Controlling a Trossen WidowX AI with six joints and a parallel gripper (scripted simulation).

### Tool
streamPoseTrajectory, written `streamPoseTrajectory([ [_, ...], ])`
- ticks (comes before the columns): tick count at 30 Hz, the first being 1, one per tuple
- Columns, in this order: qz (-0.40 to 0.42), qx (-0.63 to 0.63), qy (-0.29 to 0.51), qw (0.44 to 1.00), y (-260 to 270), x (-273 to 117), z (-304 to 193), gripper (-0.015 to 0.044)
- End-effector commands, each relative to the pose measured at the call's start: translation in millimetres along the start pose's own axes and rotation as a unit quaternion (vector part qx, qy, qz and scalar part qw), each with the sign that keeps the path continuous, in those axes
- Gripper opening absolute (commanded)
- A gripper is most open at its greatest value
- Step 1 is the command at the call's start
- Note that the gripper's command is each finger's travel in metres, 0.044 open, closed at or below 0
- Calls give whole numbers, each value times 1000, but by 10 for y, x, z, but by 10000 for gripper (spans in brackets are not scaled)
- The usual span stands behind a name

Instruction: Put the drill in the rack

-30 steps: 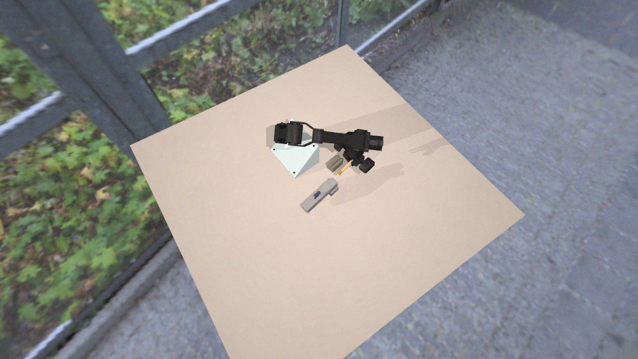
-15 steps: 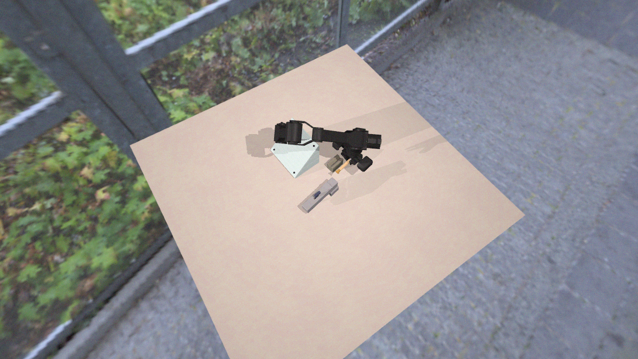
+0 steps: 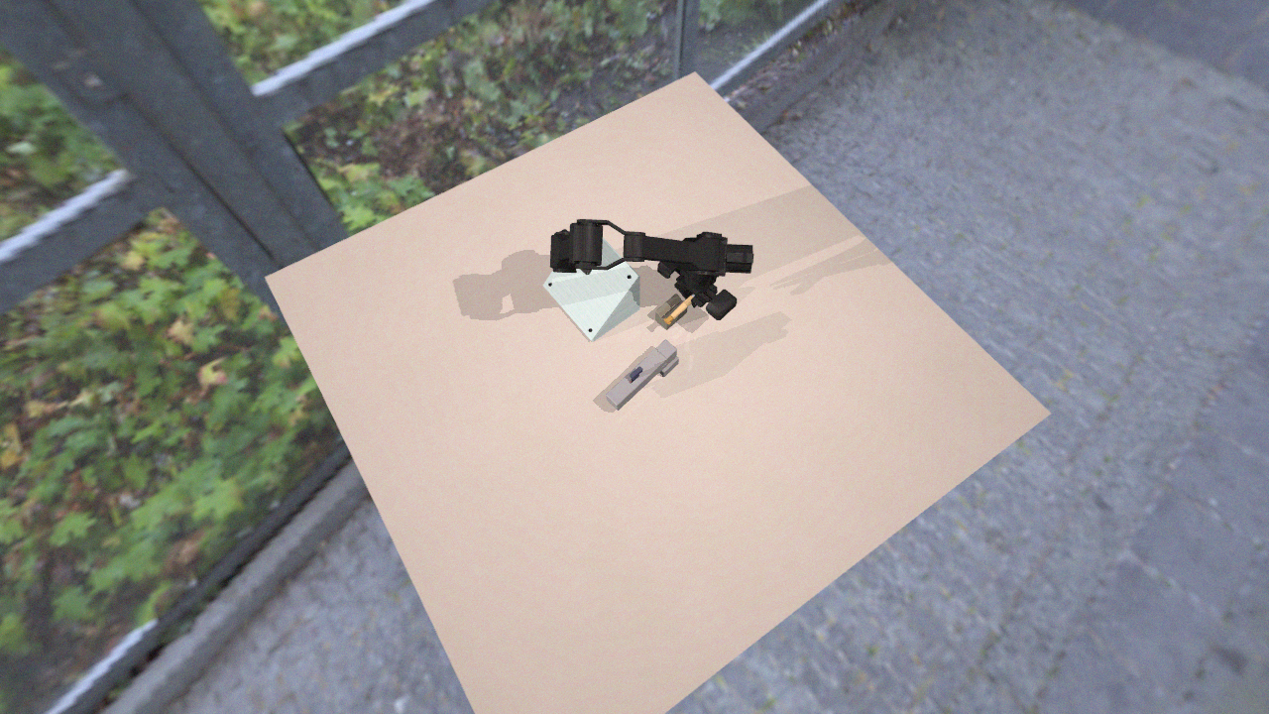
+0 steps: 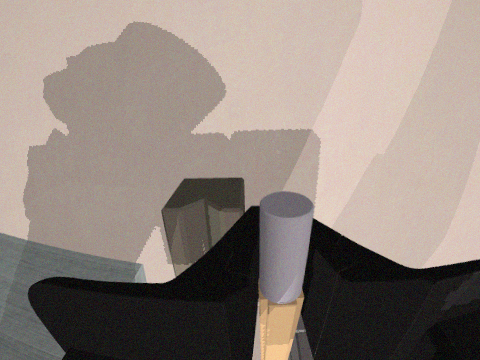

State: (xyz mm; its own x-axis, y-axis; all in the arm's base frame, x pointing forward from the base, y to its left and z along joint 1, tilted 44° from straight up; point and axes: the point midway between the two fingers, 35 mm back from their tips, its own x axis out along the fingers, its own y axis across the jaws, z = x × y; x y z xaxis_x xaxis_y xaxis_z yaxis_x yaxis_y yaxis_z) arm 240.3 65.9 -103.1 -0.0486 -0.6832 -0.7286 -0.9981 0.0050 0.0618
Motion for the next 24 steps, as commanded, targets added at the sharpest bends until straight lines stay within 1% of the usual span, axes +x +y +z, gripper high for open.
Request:
streamPoseTrajectory([
  [1,-4,4,-5,1000,65,-22,29,0],
  [20,-4,3,-6,1000,344,-81,138,0],
  [24,-4,3,-5,1000,333,-4,131,0],
])
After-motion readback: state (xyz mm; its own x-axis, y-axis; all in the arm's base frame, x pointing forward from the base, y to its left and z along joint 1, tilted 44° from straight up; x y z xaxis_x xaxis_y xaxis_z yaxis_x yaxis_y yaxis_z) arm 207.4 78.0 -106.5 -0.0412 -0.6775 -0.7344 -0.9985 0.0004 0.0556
